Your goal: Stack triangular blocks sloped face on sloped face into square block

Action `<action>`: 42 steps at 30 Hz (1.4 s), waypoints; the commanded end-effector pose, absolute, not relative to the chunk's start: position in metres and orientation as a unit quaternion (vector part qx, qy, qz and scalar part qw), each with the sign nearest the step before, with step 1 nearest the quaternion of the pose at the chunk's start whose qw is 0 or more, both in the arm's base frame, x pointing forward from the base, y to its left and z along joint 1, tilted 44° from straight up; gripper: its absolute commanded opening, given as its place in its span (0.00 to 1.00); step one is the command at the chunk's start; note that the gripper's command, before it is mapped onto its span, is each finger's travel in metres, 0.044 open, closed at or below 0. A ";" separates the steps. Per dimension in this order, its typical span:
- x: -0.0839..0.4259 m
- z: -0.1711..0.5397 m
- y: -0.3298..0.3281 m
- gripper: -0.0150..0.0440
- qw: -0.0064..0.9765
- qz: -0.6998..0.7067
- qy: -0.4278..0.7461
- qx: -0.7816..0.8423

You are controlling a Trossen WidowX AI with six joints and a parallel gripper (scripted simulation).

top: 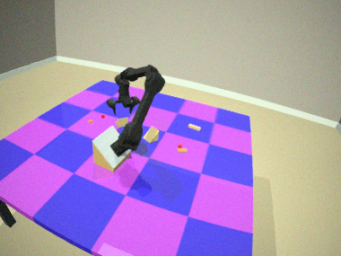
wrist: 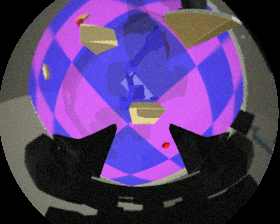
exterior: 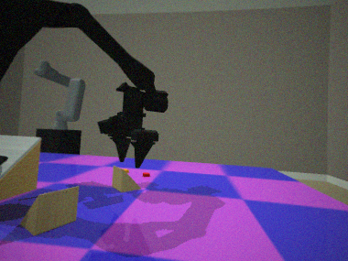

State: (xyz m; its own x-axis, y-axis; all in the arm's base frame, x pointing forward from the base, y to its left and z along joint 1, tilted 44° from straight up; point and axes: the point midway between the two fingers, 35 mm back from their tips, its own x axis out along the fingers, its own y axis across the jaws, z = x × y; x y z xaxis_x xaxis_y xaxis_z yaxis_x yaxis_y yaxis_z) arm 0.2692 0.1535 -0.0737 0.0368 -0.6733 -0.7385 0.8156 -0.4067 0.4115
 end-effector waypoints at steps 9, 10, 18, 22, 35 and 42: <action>0.267 -0.090 0.137 1.00 0.543 -0.689 0.074 0.474; 0.267 -0.092 0.136 1.00 0.543 -0.689 0.074 0.474; 0.266 -0.101 0.127 1.00 0.544 -0.687 0.073 0.476; 0.265 -0.106 0.122 1.00 0.544 -0.687 0.073 0.477; 0.262 -0.116 0.111 0.91 0.545 -0.685 0.071 0.478; 0.262 -0.116 0.111 0.70 0.545 -0.685 0.071 0.478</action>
State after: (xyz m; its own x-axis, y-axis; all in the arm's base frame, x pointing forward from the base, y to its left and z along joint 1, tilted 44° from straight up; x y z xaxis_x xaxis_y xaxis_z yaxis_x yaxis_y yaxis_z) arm 0.2636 0.1136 -0.1154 0.0512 -0.6734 -0.7375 0.8102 -0.4038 0.4249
